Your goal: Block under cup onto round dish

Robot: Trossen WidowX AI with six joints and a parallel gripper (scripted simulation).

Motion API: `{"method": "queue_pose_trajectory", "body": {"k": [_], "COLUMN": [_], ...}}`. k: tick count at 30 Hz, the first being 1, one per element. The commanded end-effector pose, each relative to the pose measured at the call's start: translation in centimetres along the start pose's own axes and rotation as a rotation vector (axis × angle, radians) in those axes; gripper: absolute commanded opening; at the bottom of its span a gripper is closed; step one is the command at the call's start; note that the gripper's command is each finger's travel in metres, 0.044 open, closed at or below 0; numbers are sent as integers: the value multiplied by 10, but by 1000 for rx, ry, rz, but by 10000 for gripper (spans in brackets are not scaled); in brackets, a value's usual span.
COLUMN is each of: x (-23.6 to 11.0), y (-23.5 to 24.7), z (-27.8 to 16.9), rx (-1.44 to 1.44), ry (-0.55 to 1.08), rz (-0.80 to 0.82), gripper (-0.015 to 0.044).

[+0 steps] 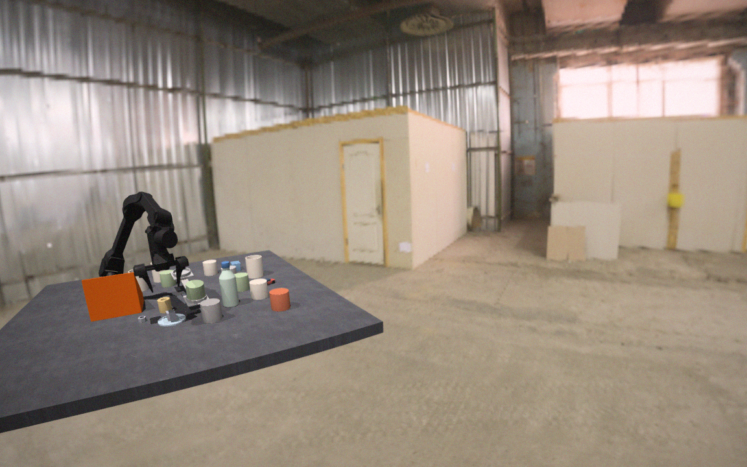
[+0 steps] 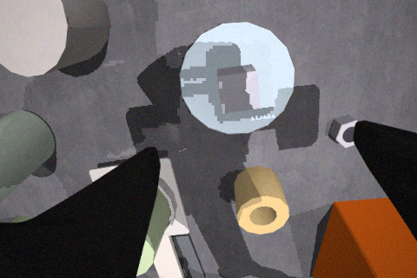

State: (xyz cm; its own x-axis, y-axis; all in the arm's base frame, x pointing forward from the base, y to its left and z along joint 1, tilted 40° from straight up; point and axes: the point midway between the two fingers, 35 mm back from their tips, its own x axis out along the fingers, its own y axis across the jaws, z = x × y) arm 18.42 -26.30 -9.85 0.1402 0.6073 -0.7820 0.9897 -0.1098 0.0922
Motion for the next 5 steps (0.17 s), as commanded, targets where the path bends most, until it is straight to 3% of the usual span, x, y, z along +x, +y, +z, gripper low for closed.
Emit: {"method": "queue_pose_trajectory", "body": {"k": [1, 5], "x": [-1, -1], "y": [0, 0], "z": [-1, -1], "rx": [-7, -7], "ry": [3, 3], "rz": [-9, -9], "gripper": [440, 440]}}
